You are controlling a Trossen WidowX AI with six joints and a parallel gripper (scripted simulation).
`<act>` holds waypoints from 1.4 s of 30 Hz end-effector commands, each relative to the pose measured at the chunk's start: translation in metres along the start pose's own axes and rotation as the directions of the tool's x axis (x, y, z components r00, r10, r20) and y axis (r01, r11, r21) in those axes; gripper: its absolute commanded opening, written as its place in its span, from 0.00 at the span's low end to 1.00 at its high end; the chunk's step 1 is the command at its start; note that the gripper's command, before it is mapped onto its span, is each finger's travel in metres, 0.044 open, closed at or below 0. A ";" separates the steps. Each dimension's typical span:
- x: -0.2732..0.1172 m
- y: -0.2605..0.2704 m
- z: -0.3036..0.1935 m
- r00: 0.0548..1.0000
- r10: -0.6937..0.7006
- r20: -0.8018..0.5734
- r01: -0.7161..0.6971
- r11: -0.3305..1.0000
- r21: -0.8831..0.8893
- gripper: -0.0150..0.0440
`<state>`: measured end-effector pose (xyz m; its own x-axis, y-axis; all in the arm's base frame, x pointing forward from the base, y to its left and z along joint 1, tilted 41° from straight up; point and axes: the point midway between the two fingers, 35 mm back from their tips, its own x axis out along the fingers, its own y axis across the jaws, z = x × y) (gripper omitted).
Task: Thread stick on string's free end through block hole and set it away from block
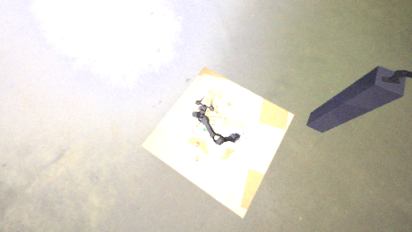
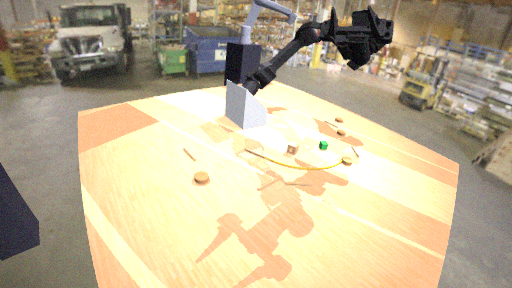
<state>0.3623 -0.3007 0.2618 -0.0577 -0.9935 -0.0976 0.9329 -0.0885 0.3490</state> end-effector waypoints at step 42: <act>-0.195 -0.148 -0.254 -0.397 -0.191 -0.898 -0.269 -0.911 0.313 1.00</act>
<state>0.3610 -0.1434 0.0018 0.2546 0.0600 -0.9652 -0.7059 0.6937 -0.1430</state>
